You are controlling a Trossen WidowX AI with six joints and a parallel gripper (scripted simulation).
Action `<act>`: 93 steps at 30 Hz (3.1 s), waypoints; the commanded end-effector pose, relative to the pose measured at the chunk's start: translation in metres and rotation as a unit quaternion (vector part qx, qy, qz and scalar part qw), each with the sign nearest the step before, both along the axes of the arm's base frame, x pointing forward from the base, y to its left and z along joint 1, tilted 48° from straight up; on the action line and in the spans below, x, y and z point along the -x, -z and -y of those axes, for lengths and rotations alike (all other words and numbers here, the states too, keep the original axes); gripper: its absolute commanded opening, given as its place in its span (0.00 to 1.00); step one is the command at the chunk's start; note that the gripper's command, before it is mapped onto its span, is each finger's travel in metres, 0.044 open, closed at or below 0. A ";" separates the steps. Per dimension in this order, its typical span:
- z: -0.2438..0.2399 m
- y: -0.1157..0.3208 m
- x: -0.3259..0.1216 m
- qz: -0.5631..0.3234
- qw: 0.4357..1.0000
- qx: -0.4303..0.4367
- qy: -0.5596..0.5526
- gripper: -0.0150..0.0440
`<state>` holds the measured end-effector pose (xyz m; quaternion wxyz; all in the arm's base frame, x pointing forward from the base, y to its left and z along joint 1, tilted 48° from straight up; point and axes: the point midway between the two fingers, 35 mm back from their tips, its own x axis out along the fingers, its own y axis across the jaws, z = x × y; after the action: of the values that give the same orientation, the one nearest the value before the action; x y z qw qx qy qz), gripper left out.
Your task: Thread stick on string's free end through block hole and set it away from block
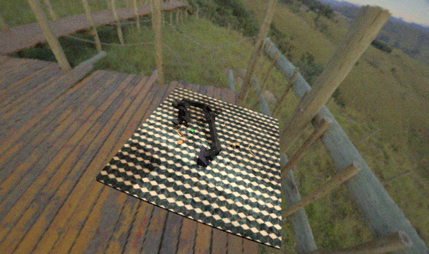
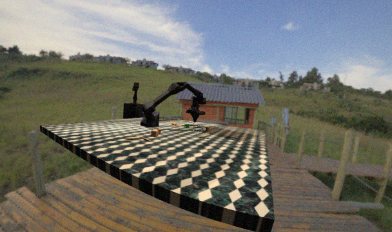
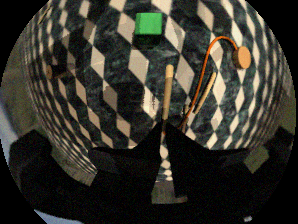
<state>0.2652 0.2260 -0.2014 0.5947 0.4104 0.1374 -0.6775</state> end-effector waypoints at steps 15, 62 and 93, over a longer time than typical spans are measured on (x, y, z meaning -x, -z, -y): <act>0.026 0.001 -0.012 -0.001 1.000 0.005 -0.001 0.25; 0.053 -0.013 -0.009 -0.002 1.000 0.006 -0.001 0.25; 0.063 -0.022 -0.002 -0.002 1.000 0.006 -0.001 0.25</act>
<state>0.2694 0.1686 -0.1812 0.5953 0.4092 0.1349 -0.6782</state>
